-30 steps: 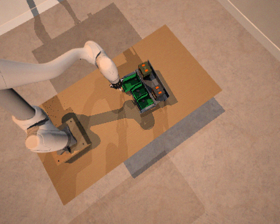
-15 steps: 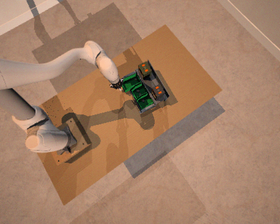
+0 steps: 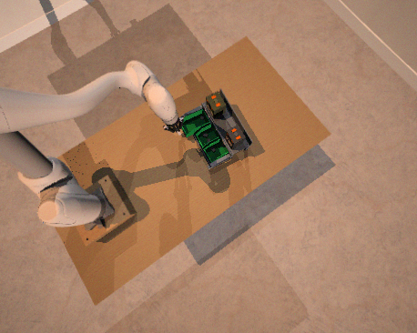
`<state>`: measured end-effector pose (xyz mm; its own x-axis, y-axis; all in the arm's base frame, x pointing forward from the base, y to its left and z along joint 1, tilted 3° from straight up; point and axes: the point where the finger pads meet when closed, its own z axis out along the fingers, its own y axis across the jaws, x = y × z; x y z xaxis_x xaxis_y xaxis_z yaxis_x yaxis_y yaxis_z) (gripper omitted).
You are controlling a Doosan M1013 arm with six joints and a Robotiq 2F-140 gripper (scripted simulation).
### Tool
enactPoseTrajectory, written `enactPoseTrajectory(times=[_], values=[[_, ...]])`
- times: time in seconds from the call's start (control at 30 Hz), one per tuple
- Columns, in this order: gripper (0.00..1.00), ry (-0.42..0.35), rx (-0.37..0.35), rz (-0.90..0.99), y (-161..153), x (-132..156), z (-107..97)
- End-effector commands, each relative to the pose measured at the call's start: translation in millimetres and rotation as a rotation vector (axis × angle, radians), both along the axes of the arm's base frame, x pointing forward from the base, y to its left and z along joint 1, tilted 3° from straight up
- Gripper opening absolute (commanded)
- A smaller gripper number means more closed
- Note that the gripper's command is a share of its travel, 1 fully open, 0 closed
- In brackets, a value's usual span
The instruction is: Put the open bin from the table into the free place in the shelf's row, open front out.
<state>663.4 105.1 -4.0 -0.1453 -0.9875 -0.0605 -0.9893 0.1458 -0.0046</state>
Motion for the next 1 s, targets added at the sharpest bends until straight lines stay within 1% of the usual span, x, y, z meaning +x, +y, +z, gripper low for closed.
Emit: enactPoseTrajectory(times=[0.0, 0.4, 0.97], values=[[0.00, 0.000, 0.000, 0.000, 0, 0, 0], [0.00, 0.000, 0.000, 0.000, 0, 1, 0], [0.00, 0.000, 0.000, 0.000, -2, 15, 0]])
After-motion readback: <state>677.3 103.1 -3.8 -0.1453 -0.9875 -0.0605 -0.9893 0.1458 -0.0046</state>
